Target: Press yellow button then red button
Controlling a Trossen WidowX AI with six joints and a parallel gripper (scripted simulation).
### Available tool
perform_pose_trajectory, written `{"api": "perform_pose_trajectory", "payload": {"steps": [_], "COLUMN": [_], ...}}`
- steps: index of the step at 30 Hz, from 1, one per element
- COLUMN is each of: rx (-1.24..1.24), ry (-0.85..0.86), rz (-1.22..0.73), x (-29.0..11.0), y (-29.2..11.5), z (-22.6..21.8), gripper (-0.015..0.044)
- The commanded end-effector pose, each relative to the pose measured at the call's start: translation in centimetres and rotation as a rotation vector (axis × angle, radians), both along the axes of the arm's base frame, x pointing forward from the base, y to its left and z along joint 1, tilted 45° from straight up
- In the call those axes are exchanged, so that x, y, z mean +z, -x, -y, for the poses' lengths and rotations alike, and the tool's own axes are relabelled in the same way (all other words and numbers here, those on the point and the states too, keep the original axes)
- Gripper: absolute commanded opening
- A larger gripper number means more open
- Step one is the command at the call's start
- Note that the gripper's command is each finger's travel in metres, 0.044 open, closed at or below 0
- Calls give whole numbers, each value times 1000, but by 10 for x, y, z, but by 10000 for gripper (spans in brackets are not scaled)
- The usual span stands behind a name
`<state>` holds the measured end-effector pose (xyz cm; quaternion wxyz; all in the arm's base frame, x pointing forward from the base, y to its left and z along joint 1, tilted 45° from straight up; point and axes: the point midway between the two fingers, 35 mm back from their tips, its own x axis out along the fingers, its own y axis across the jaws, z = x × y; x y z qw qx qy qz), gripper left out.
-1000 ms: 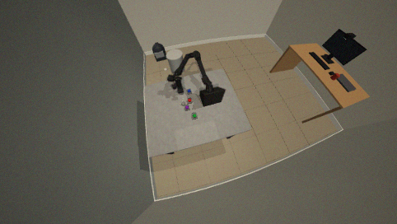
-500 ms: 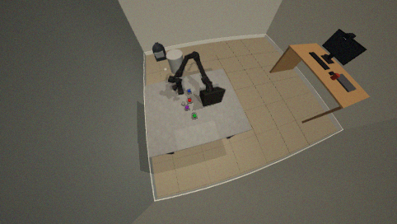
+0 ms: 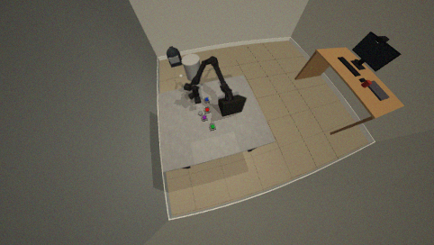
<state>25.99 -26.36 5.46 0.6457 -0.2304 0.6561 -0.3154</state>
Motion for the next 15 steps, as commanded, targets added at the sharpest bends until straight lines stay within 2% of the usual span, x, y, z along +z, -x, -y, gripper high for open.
{"api": "perform_pose_trajectory", "payload": {"steps": [1,6,12,15], "rx": [4,4,4,4], "ry": [-3,-5,-5,-8], "rz": [-4,-2,-3,-2], "x": [-1,21,25,50], "y": [0,-2,-3,-6], "z": [0,-22,-26,-52], "gripper": [20,20,20,20]}}
